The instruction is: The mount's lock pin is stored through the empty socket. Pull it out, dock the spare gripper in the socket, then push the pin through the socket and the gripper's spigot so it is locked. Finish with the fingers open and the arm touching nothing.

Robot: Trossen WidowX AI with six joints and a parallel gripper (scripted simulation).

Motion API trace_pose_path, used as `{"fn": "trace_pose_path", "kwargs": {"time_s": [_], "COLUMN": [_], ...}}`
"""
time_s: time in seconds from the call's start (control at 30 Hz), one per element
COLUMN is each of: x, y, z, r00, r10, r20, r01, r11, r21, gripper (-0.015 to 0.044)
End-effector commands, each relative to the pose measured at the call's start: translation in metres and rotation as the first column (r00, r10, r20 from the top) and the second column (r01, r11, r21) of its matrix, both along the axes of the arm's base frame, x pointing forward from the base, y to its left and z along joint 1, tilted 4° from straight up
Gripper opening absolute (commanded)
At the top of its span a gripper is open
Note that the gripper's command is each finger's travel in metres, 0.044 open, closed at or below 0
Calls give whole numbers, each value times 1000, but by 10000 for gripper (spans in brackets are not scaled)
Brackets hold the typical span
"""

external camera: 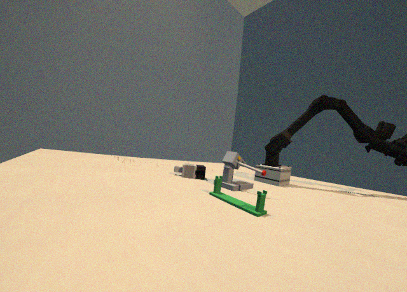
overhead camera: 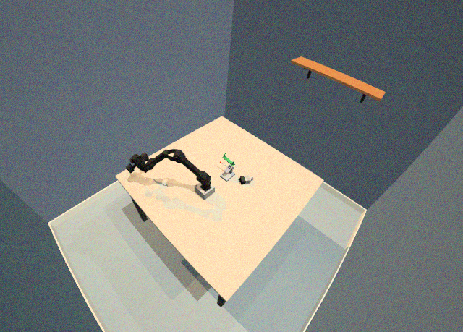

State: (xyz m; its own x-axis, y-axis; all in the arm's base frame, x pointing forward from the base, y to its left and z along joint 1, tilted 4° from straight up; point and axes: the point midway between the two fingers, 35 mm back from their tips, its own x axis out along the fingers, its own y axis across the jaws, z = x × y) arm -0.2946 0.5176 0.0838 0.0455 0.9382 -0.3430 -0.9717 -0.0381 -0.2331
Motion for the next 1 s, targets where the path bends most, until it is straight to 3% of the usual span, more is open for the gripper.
{"fn": "trace_pose_path", "kwargs": {"time_s": [0.0, 0.1, 0.53, 0.97], "x": [3, 41, 223, 391], "y": [1, 15, 39, -9], "z": [1, 15, 25, 33], "r00": [1000, 998, 950, 892], "r10": [-5, -69, -170, -168], "r20": [-1, -5, 262, 419], "r01": [5, 69, 221, 353], "r11": [1000, 997, 958, 839], "r21": [2, 30, -180, -415], "gripper": [374, 300, 300, 300]}}
